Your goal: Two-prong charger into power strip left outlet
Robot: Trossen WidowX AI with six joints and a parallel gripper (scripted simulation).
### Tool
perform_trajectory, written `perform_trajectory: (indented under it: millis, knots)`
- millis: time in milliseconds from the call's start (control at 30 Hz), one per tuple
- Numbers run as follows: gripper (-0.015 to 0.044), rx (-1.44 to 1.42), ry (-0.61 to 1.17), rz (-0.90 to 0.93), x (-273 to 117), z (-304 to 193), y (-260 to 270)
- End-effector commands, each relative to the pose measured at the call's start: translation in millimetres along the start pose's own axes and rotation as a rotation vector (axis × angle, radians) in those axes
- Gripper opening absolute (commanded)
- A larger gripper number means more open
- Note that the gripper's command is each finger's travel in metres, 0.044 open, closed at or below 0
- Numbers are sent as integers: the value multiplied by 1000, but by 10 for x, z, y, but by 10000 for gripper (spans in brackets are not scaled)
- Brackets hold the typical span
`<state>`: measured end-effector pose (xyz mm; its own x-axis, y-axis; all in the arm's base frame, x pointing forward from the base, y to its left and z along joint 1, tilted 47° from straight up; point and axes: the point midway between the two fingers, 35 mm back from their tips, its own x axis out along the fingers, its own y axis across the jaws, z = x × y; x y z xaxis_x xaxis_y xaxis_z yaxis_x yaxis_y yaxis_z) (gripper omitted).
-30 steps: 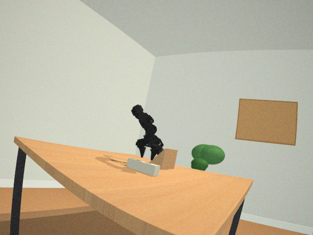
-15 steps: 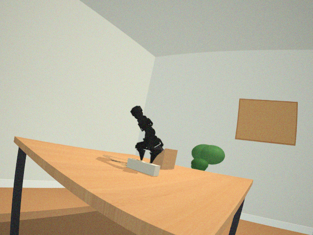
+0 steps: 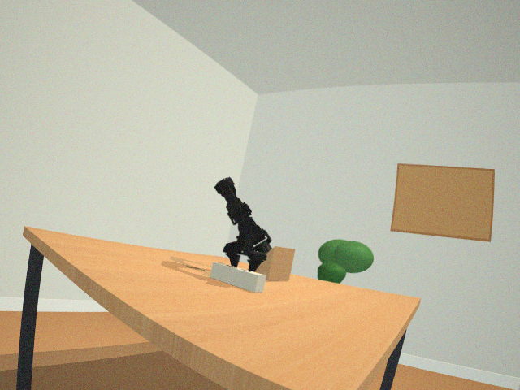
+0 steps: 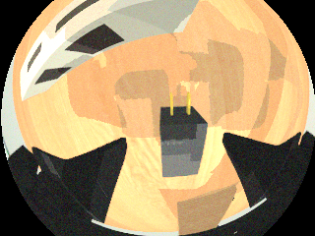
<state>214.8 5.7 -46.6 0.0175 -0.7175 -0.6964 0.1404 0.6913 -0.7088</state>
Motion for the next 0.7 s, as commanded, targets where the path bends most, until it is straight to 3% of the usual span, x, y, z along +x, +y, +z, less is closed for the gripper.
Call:
perform_trajectory:
  millis: [0,167,567,667]
  knots:
    - [440,-4,1,-6,85,-6,-11]
    - [440,-4,1,-6,125,-7,-15]
    - [125,0,1,-2,88,-2,-8]
    - [105,0,1,-2,88,-2,-8]
